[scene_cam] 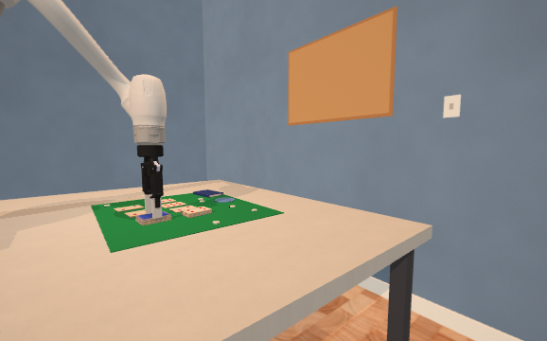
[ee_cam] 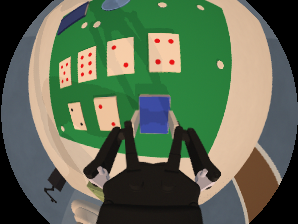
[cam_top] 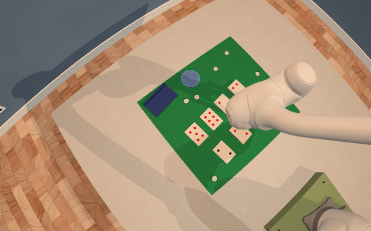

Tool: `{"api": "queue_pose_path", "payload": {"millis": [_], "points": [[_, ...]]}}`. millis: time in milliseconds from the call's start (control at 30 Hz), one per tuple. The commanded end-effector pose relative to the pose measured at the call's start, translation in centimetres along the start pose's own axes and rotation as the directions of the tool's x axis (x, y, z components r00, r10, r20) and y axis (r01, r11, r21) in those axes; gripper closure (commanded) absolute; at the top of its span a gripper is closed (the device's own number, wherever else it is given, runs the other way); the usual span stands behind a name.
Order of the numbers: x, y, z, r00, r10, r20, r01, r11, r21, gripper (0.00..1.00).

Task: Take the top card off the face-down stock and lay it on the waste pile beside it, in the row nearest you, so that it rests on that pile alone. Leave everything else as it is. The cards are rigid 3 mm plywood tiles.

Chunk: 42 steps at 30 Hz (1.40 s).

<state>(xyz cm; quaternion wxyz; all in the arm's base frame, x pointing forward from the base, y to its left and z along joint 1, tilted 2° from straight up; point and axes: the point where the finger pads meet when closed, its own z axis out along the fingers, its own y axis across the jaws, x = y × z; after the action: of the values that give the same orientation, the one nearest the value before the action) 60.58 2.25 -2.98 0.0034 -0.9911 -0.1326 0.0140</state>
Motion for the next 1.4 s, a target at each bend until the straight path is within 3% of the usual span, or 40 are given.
{"api": "queue_pose_path", "payload": {"millis": [0,767,1367], "points": [[0.0,0.0,0.0,1.0,0.0,0.0,0.0,1.0,0.0,0.57],[0.0,0.0,-0.1,1.0,0.0,0.0,0.0,1.0,0.0,0.57],[0.0,0.0,-3.9,1.0,0.0,0.0,0.0,1.0,0.0,0.57]]}}
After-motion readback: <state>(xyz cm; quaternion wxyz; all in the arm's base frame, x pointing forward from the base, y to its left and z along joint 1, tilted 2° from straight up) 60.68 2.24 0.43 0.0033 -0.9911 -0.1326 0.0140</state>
